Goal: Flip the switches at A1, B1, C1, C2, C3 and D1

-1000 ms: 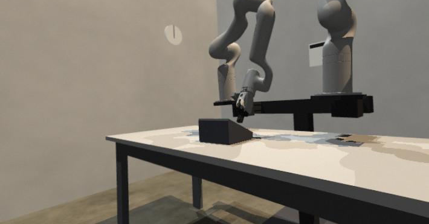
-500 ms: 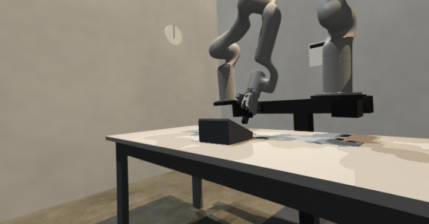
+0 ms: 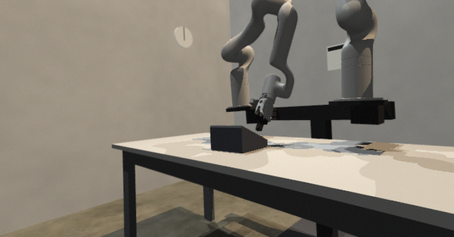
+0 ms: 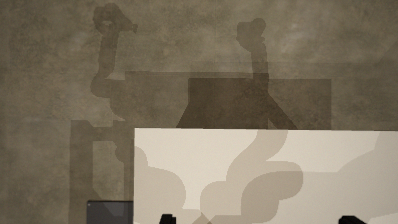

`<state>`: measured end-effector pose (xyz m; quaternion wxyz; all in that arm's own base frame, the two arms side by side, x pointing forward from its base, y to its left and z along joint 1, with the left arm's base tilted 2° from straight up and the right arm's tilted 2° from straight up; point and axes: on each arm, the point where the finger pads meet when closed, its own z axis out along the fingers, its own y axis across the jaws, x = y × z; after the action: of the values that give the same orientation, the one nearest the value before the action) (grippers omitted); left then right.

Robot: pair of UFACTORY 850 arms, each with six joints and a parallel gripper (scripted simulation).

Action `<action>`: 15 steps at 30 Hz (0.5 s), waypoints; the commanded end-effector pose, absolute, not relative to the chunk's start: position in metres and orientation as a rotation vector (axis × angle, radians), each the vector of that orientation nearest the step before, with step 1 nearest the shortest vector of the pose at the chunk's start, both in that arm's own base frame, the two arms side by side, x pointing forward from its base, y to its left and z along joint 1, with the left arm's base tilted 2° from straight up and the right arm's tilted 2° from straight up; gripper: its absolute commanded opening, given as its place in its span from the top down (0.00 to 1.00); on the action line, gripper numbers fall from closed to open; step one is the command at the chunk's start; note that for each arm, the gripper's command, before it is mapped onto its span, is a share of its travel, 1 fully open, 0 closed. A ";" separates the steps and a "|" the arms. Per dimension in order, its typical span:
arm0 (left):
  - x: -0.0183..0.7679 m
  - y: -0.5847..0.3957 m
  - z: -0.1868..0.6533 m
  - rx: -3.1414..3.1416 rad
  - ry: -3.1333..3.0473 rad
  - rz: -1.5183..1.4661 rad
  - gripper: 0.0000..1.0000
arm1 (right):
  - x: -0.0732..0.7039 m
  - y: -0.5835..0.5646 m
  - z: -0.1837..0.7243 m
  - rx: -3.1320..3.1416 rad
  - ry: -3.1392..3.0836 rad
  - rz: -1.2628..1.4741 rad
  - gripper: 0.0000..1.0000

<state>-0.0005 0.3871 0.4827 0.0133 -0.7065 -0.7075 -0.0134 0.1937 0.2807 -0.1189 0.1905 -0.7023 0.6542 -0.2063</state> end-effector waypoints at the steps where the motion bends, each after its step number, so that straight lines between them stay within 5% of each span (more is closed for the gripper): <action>1: -0.001 0.387 0.483 -2.200 -2.203 -0.043 0.00 | 0.194 0.281 -0.119 -1.972 1.838 -0.579 1.00; 15: -0.001 0.387 0.483 -2.200 -2.203 -0.043 0.00 | 0.196 0.281 -0.121 -1.972 1.838 -0.579 1.00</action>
<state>-0.0005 0.3871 0.4827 0.0133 -0.7065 -0.7075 -0.0134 0.1943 0.2809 -0.1199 0.1905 -0.7023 0.6542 -0.2062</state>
